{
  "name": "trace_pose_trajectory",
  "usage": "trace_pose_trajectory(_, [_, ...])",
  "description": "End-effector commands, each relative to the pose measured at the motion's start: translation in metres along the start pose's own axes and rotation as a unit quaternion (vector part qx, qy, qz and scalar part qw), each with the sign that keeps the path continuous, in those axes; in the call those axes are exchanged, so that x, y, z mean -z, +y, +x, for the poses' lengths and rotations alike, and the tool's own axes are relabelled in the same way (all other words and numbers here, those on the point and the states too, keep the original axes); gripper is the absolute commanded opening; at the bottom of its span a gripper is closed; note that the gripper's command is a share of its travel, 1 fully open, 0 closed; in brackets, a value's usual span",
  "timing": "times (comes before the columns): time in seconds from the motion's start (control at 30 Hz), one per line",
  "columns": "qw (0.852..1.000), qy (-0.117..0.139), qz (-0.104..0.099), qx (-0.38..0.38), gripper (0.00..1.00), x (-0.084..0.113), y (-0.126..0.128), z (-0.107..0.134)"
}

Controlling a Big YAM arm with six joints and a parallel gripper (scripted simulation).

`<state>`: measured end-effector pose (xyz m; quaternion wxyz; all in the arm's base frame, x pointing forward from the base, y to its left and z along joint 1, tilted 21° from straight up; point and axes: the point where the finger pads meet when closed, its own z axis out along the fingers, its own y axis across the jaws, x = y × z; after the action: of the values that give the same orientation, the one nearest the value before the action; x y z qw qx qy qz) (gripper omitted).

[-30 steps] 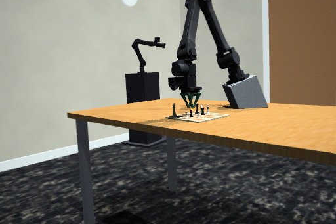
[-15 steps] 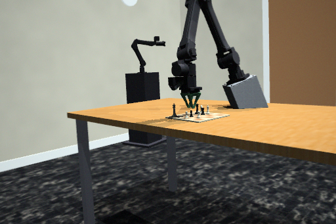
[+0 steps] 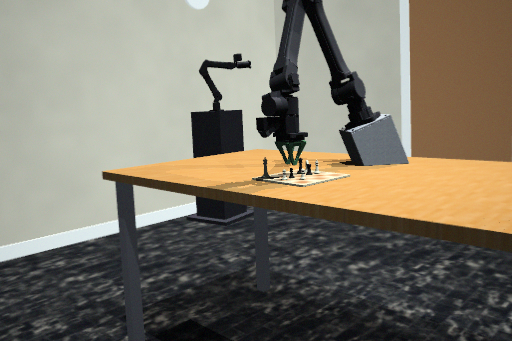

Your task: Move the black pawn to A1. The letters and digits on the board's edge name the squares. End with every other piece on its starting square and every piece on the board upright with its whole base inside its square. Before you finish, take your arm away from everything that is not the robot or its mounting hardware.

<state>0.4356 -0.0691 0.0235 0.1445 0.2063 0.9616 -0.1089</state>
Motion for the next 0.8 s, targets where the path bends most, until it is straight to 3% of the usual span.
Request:
trace_pose_trajectory(0.0, [1.000, -0.010, -0.004, -0.005, 0.34, 0.001, -0.002, -0.009])
trace_pose_trajectory(0.77, [1.000, -0.019, -0.008, -0.007, 0.34, 0.011, 0.000, -0.006])
